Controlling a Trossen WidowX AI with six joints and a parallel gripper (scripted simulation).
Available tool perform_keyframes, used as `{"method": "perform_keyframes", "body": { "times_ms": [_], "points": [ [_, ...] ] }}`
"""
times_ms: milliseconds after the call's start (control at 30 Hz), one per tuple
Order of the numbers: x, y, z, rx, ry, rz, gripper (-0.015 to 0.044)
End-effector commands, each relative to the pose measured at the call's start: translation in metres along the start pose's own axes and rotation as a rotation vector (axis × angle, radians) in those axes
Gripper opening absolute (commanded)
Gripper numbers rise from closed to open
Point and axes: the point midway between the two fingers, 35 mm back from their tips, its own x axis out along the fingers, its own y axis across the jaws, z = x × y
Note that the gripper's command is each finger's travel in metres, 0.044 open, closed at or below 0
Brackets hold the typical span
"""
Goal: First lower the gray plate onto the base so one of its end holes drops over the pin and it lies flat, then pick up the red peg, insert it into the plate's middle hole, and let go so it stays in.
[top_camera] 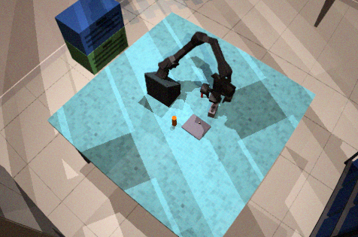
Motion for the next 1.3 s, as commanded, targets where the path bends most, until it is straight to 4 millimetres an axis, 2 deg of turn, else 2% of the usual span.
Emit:
{"method": "perform_keyframes", "body": {
  "times_ms": [0, 33, 100, 300, 400, 600, 1267],
  "points": [
    [0.037, 0.0, -0.005, -0.001, 0.016, -0.005, 0.044],
    [0.05, 0.0, -0.006, -0.001, 0.017, -0.005, 0.044],
    [0.06, -0.001, -0.006, -0.001, 0.018, -0.005, 0.044],
    [0.062, -0.003, -0.008, -0.001, 0.019, -0.005, 0.044],
    [0.074, -0.003, -0.008, -0.001, 0.019, -0.005, 0.044],
    [0.076, -0.003, -0.008, -0.001, 0.019, -0.005, 0.044],
    [0.109, -0.002, -0.009, 0.0, 0.02, -0.005, 0.044]
  ]
}}
